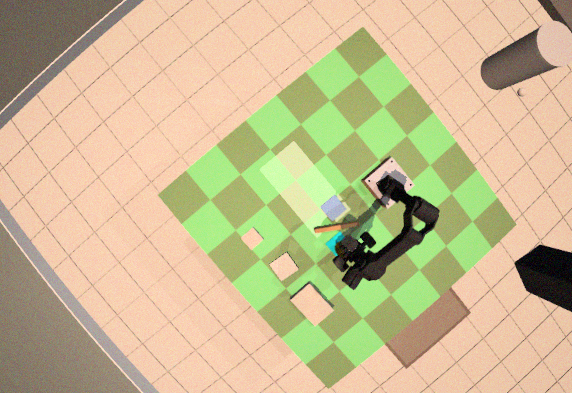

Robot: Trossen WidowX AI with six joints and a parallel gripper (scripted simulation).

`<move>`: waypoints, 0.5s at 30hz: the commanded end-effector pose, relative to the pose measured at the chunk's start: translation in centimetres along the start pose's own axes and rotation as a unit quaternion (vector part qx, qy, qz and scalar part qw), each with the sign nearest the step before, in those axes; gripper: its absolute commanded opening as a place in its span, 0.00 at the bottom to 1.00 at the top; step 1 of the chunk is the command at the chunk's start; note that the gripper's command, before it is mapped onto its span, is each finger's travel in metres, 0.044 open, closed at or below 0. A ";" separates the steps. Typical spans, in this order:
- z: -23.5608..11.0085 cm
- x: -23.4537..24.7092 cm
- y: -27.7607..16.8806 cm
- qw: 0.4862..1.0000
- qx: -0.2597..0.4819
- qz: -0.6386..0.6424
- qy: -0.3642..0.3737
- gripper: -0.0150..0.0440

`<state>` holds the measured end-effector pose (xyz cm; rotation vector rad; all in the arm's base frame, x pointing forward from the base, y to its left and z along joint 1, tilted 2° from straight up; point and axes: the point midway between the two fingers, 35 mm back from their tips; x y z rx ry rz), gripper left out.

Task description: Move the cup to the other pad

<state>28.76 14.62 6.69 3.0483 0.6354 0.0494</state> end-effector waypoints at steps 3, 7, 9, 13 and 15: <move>1.2 0.0 0.0 1.000 -0.002 0.003 -0.002 0.25; 1.9 0.0 0.0 1.000 -0.002 0.003 -0.002 0.25; 2.2 0.0 0.0 1.000 -0.002 0.003 -0.002 0.25; 2.9 0.0 0.0 1.000 -0.002 0.003 -0.002 0.25; 3.3 0.0 -0.1 1.000 -0.002 0.003 -0.002 0.25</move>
Point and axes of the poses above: the point midway between the two fingers, 35 mm back from their tips, its own z axis out along the fingers, its own x axis across the jaws, y = z × x, and after that the axes turned 13 degrees about -z, right-handed
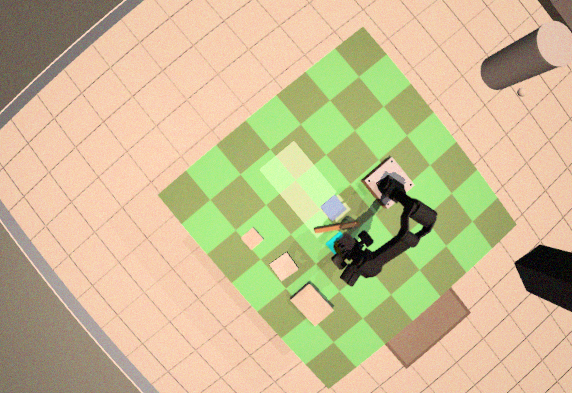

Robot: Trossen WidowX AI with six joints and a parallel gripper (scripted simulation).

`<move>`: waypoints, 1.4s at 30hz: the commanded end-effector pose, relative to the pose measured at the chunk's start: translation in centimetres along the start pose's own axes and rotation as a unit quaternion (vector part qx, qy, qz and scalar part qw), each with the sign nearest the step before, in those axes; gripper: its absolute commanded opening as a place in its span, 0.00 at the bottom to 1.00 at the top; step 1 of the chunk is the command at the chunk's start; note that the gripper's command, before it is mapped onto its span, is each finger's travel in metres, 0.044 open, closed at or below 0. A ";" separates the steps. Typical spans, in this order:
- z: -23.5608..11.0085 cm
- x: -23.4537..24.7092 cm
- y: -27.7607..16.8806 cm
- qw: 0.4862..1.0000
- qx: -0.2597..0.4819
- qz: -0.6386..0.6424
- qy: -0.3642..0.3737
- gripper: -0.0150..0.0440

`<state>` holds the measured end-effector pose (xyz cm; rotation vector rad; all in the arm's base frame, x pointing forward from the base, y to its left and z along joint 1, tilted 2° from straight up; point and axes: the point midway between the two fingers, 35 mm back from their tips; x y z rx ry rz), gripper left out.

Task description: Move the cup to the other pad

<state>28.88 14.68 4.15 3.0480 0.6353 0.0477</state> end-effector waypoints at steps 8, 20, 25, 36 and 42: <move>1.7 -0.1 0.0 1.000 -0.002 0.003 -0.001 0.25; 1.3 -0.1 0.0 1.000 0.000 0.000 -0.001 0.25; 1.3 -0.1 0.0 1.000 0.000 0.000 -0.001 0.43; 1.2 -0.1 0.0 1.000 0.000 0.000 -0.001 0.50; 0.3 0.0 0.0 1.000 0.000 0.001 -0.001 0.50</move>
Point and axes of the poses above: the point midway between the two fingers, 35 mm back from their tips, its own z axis out along the fingers, its own x axis across the jaws, y = z × x, and after that the axes turned 13 degrees about -z, right-handed
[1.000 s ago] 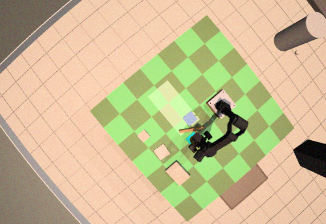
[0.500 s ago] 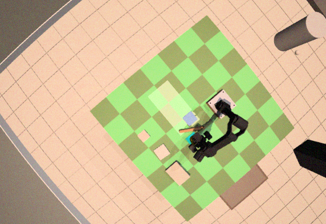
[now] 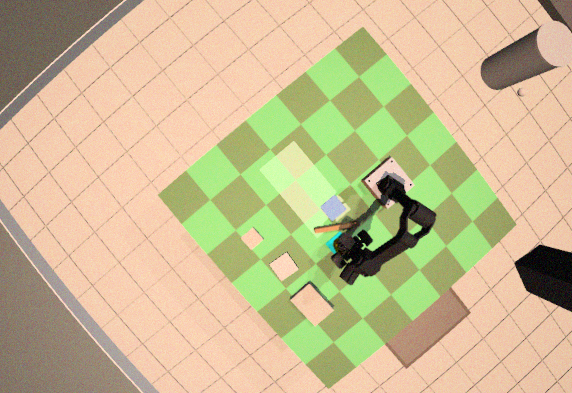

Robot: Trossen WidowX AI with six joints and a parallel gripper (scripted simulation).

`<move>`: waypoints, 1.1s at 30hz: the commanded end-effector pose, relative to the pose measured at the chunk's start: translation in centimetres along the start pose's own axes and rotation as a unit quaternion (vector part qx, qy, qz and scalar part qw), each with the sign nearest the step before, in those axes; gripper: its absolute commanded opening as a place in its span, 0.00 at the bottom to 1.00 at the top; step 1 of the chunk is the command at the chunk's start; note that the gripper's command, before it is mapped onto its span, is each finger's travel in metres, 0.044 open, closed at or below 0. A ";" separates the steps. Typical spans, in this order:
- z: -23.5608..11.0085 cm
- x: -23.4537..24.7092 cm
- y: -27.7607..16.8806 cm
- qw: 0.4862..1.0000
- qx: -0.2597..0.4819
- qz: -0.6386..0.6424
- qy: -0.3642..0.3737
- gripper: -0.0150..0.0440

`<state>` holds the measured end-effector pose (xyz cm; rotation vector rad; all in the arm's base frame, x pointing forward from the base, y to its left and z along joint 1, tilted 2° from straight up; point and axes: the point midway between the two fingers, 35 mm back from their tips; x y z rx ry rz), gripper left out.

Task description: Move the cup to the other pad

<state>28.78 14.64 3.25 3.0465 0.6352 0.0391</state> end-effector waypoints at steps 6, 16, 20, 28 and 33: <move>-1.5 0.1 0.0 1.000 -0.001 0.001 0.002 0.50; -3.1 0.2 0.0 1.000 -0.001 0.002 0.002 0.50; -3.7 0.1 -0.1 1.000 -0.001 0.002 0.002 0.50; -4.1 0.1 -0.1 1.000 0.000 0.000 0.001 0.55; -4.1 0.1 -0.1 1.000 0.000 0.000 0.001 0.77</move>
Point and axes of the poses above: the point midway between the two fingers, 35 mm back from their tips, its own z axis out along the fingers, its own x axis across the jaws, y = z × x, and after that the axes turned 13 degrees about -z, right-handed
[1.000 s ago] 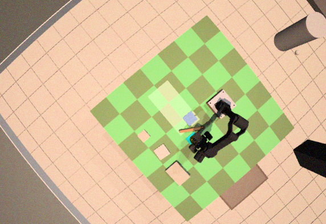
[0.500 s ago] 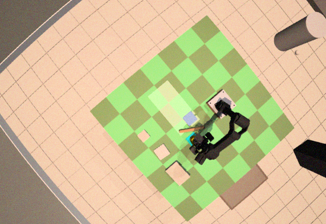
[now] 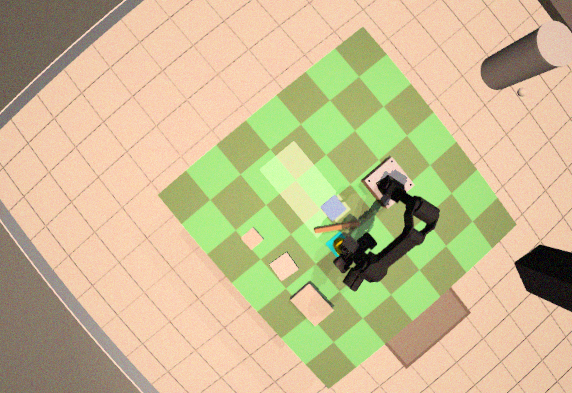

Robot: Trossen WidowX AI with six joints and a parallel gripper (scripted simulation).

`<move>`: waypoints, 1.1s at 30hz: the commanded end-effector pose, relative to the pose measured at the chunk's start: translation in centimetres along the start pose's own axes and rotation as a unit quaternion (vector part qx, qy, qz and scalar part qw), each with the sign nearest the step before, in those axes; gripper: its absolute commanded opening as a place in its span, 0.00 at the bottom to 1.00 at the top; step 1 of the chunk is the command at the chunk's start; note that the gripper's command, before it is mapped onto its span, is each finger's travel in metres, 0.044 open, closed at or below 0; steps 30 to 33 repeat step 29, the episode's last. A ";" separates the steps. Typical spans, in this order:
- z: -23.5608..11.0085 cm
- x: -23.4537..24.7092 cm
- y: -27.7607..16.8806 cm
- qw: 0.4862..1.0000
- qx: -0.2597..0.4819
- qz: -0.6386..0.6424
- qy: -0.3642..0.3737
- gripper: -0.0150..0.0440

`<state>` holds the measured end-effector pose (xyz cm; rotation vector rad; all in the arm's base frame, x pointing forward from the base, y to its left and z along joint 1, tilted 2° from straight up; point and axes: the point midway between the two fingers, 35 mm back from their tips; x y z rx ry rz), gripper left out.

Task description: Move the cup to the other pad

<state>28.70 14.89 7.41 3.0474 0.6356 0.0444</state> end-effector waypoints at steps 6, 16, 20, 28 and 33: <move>-0.5 0.0 0.0 1.000 0.000 0.000 0.000 1.00; -4.1 0.2 0.0 1.000 -0.001 0.002 0.000 1.00; -5.4 0.2 -0.1 1.000 -0.001 0.003 0.000 1.00; -6.0 0.3 -0.1 1.000 0.000 0.000 0.001 1.00; -6.0 0.3 -0.1 1.000 0.000 0.000 0.001 1.00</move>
Point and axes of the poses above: the point midway between the two fingers, 35 mm back from their tips, its own z axis out along the fingers, its own x axis across the jaws, y = z × x, and after that the axes turned 13 degrees about -z, right-handed
